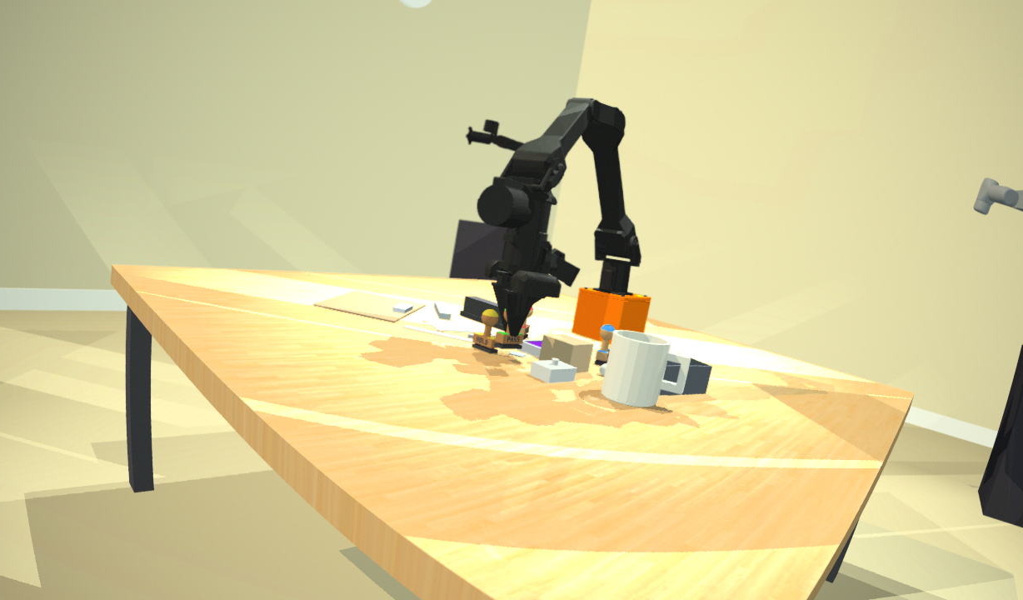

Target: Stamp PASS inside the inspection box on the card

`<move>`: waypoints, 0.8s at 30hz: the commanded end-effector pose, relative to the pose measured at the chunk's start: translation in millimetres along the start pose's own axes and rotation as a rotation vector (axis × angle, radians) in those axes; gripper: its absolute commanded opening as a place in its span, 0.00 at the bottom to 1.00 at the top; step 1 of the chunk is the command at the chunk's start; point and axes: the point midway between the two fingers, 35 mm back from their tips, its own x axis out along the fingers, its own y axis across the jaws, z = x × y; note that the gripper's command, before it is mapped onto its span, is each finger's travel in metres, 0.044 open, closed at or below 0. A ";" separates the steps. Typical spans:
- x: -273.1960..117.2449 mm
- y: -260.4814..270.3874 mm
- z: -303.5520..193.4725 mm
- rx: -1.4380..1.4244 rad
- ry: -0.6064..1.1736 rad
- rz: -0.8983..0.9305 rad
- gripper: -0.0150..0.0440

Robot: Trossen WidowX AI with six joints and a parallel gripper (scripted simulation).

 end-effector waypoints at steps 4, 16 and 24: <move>14.3 2.7 2.0 0.000 -0.005 0.009 0.25; 12.0 1.4 1.3 0.001 -0.003 0.003 0.57; -11.0 -1.1 -1.0 0.001 -0.003 0.004 0.70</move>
